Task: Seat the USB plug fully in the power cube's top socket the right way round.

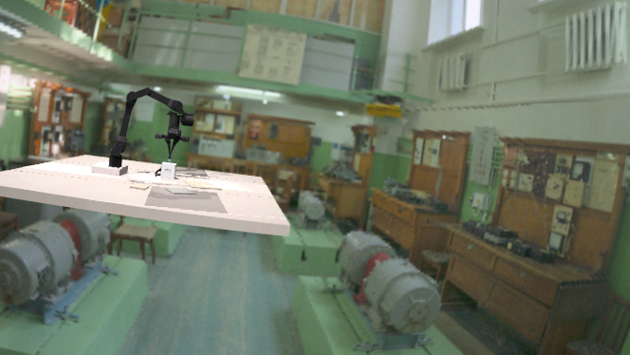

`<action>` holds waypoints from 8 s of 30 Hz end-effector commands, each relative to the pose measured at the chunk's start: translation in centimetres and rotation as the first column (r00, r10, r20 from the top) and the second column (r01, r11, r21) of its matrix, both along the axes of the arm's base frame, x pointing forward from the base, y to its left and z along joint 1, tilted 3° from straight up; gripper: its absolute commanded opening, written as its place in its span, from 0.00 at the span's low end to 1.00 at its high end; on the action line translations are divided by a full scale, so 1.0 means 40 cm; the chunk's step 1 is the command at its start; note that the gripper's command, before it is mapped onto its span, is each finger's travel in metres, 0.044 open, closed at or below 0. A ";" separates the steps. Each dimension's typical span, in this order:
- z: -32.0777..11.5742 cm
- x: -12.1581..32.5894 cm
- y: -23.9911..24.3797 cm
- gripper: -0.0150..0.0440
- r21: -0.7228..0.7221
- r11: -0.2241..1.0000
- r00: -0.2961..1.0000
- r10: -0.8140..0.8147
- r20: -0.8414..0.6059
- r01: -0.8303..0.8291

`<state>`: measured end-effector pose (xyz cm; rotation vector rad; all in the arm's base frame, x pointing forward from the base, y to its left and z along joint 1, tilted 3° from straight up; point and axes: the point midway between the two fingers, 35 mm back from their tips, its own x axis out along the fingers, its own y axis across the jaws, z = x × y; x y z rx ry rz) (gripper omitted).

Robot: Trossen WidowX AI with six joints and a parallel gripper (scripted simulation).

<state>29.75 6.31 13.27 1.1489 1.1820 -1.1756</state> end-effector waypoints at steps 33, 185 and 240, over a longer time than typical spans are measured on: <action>-0.011 -0.001 0.008 0.25 0.017 1.000 1.000 -0.026 0.002 0.026; -0.057 -0.001 0.012 0.25 0.029 0.999 0.999 -0.046 0.003 0.046; -0.074 -0.001 0.011 0.25 0.029 0.999 0.999 -0.046 0.003 0.046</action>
